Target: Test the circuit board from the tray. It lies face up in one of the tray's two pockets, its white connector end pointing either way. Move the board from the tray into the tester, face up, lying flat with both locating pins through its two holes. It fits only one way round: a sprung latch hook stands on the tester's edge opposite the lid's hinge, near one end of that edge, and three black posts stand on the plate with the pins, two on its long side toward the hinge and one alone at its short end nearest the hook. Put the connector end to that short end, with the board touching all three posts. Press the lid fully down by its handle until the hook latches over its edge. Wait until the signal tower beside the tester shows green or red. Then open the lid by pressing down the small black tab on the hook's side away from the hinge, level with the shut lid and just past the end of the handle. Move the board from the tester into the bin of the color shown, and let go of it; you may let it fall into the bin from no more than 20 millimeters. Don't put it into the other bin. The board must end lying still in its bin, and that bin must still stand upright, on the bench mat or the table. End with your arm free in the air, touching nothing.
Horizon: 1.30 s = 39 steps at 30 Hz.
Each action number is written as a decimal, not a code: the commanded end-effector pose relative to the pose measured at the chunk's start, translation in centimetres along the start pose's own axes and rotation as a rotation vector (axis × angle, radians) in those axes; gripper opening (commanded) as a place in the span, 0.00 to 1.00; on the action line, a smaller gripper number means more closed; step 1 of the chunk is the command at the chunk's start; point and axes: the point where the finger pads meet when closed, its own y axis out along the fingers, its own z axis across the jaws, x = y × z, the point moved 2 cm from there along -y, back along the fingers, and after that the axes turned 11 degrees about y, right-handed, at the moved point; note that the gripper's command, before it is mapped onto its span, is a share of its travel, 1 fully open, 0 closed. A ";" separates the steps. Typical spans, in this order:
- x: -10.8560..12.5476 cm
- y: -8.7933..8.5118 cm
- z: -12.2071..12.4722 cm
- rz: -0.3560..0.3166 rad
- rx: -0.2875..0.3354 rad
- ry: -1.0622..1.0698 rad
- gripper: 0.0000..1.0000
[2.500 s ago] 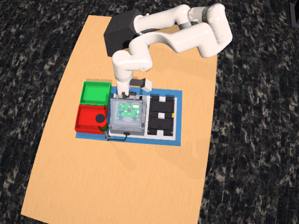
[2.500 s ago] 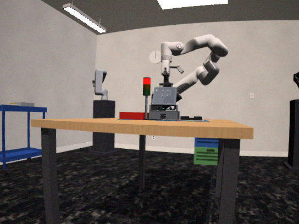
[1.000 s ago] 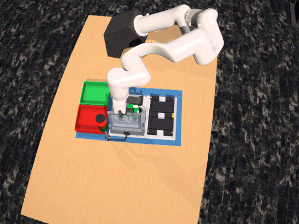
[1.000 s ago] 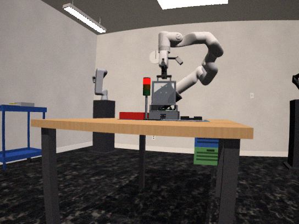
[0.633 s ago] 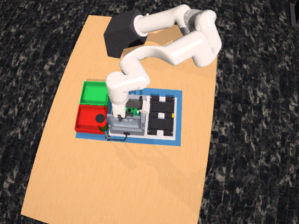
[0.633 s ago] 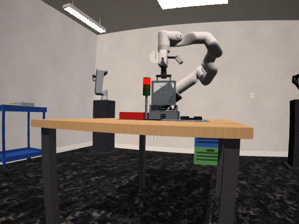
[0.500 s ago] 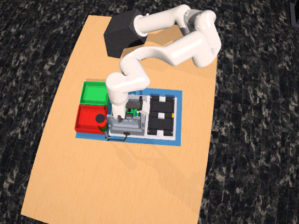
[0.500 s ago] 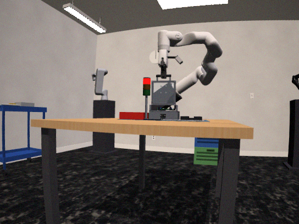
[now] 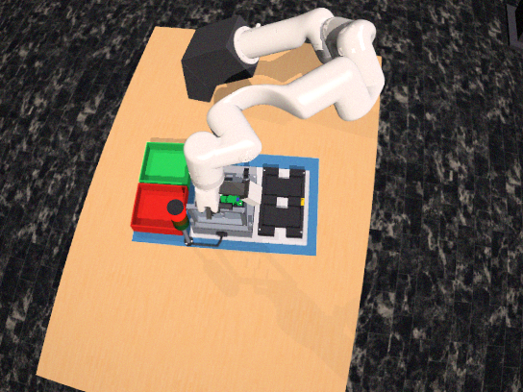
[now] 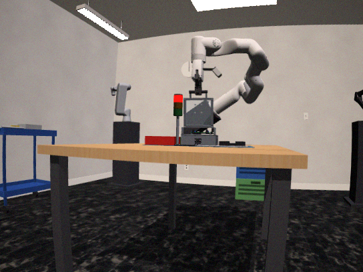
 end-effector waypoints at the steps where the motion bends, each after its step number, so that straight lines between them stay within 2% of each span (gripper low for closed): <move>1: 0.0 -0.2 0.2 -0.002 0.004 -0.001 0.00; 26: -0.1 -0.1 0.5 -0.002 0.004 -0.001 0.00; 27: -0.1 -0.1 0.5 -0.002 0.004 -0.001 0.51; 39: -0.1 -0.1 0.5 -0.002 0.004 -0.001 0.51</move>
